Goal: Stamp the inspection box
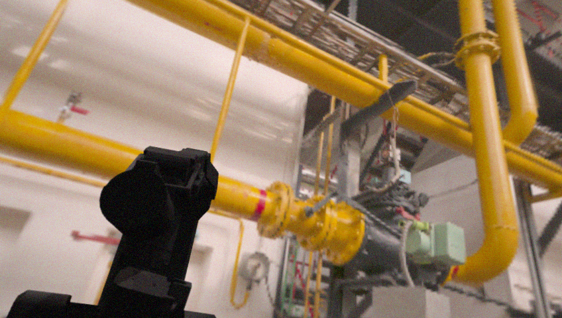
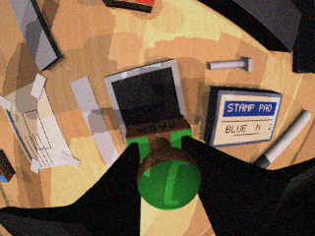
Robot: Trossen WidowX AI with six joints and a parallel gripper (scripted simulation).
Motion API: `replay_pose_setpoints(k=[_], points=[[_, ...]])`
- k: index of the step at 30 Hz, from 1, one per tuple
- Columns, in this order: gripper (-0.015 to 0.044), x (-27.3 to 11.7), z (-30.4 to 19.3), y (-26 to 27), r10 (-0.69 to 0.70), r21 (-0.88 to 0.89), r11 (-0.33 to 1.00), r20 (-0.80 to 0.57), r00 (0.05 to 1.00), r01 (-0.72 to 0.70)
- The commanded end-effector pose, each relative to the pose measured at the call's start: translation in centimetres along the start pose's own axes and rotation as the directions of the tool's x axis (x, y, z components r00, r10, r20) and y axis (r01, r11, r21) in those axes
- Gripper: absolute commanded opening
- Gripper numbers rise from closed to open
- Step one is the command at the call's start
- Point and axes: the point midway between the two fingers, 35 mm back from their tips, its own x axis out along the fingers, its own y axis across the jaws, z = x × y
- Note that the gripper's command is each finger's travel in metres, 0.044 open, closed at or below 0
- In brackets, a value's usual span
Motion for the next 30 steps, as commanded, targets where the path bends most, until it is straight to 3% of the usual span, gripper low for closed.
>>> replay_pose_setpoints(k=[1, 30], points=[[0.0, 0.3, 0.0, 0.0, 0.003, 0.001, 1.0, 0.001, 1.0, -0.003], [0.0, 2.2, -0.1, 0.0, 0.004, 0.0, 1.0, 0.001, 1.0, -0.004]])
